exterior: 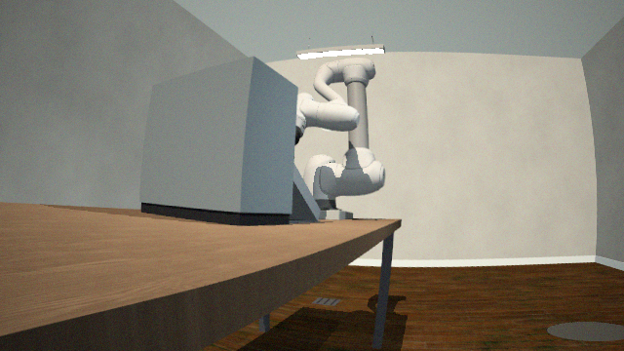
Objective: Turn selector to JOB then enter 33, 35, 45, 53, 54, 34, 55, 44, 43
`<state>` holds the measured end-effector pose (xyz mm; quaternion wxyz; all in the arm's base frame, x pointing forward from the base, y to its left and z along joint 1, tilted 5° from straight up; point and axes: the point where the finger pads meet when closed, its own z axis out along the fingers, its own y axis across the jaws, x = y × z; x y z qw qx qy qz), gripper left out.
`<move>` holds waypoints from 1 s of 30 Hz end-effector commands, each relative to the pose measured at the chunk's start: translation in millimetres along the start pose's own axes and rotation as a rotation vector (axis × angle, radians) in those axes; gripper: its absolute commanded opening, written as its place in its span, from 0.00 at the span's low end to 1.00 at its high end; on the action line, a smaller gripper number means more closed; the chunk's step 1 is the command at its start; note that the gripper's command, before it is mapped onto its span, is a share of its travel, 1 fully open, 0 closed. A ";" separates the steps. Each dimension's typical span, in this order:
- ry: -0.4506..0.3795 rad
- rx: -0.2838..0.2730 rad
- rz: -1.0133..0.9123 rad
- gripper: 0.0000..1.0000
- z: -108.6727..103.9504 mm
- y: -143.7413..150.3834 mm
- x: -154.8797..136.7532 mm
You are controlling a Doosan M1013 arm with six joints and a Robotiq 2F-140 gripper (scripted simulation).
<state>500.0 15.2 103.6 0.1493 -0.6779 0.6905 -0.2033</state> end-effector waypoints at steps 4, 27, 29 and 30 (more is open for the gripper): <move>0.003 -0.003 0.004 0.00 2.3 1.1 1.9; 0.003 -0.003 0.004 0.00 3.7 1.1 1.9; 0.003 -0.003 0.004 0.00 4.4 1.1 1.9; 0.003 -0.003 0.004 0.00 4.9 1.1 1.9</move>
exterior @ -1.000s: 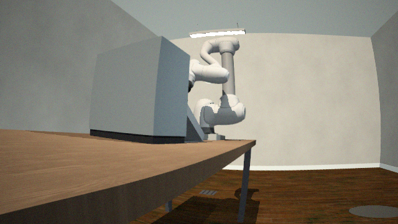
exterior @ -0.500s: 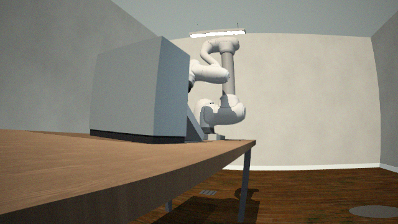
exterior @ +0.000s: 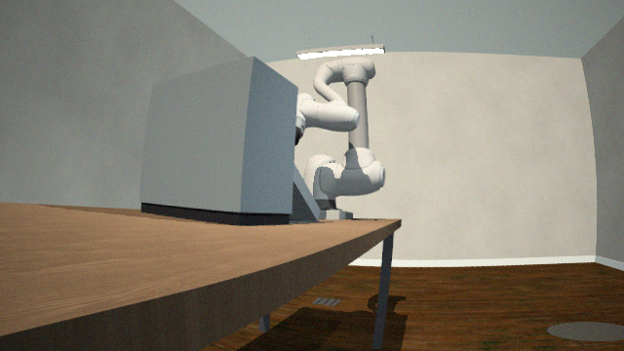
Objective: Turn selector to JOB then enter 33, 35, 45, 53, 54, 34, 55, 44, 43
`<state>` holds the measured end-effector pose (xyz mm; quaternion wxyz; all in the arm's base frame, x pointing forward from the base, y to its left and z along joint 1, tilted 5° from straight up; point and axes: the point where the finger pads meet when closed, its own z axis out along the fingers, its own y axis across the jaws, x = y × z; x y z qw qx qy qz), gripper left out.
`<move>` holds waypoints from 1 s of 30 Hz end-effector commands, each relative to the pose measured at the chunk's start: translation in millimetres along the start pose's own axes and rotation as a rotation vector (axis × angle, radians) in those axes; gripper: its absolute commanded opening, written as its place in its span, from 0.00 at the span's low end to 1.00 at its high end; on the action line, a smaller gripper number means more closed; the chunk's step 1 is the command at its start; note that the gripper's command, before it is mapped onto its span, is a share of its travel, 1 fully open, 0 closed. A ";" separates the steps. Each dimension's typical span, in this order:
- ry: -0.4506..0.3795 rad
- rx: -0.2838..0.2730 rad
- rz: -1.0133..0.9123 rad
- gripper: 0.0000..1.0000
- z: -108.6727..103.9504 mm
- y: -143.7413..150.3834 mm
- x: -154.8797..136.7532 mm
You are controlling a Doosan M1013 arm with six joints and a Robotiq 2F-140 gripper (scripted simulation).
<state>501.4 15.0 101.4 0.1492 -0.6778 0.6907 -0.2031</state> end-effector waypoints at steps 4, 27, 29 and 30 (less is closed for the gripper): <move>0.003 -0.003 0.004 0.00 4.2 1.2 1.9; 0.003 -0.003 0.004 0.00 13.7 1.3 1.9; 0.003 -0.003 0.004 0.00 13.8 1.3 1.9; 0.003 -0.003 0.004 0.00 14.0 1.3 1.9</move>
